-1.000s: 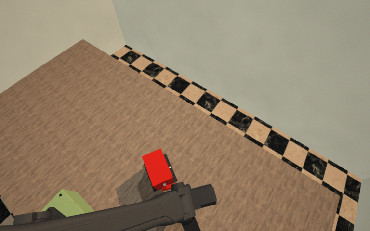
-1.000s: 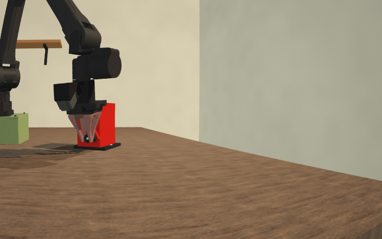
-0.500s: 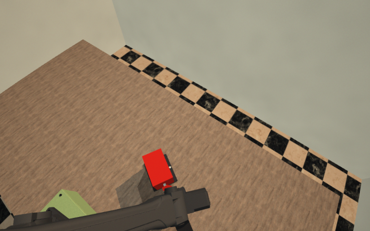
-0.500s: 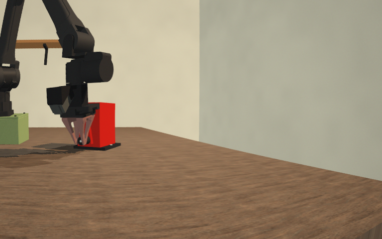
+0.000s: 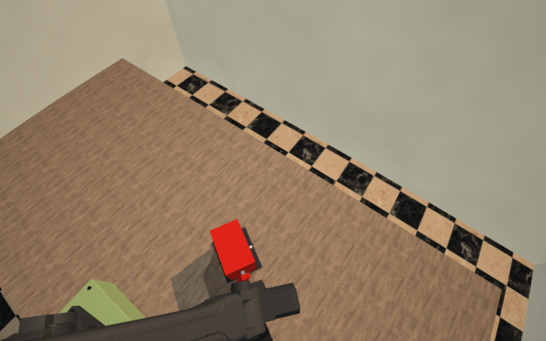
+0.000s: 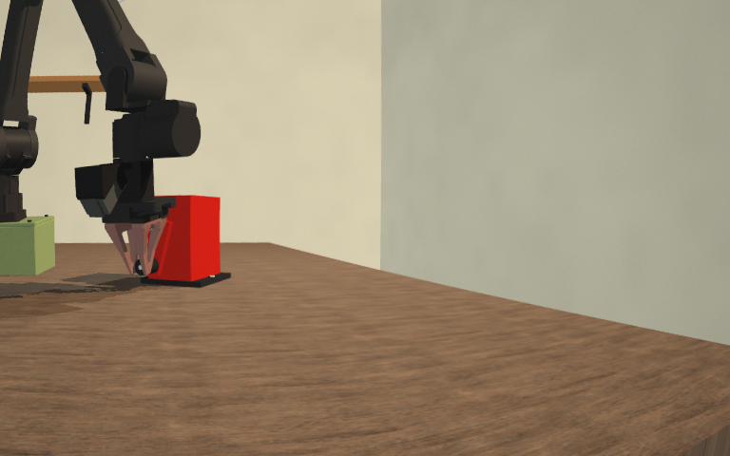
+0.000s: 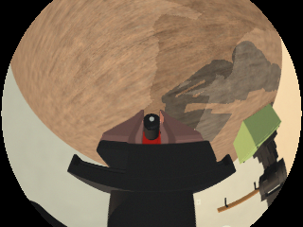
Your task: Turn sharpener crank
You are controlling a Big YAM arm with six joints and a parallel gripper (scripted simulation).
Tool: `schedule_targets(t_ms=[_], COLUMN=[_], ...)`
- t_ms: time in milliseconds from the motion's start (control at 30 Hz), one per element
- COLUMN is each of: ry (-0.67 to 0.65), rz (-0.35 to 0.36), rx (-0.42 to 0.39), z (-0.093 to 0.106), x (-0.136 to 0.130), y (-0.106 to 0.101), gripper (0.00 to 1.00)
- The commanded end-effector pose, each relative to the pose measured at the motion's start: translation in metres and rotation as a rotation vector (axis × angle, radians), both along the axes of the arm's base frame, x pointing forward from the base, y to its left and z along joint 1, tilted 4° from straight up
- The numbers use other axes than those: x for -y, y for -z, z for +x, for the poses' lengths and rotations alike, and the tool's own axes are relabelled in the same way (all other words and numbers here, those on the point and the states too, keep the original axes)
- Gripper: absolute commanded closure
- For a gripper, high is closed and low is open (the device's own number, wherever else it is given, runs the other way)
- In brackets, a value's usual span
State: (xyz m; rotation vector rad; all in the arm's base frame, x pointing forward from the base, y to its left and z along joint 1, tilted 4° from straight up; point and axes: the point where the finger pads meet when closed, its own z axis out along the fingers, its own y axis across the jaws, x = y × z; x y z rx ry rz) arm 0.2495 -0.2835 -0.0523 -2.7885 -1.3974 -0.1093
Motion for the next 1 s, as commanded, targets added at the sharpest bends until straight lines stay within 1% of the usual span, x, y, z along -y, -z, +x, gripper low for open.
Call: schedule_targets(t_ms=[0,433,533,667,967], ry=[0.001,0.001,0.004,0.001,0.003], rz=[-0.016,-0.007,-0.01,-0.006,-0.01], rx=[0.012,0.003,0.006,0.003,0.006], z=[-0.004,-0.019,-0.019,-0.024,-0.028], x=[0.004,-0.009,-0.008,-0.013,-0.016], y=[-0.008,-0.016,-0.018,-0.021,-0.033], gripper=[0.85,0.85,0.85,0.85,0.85])
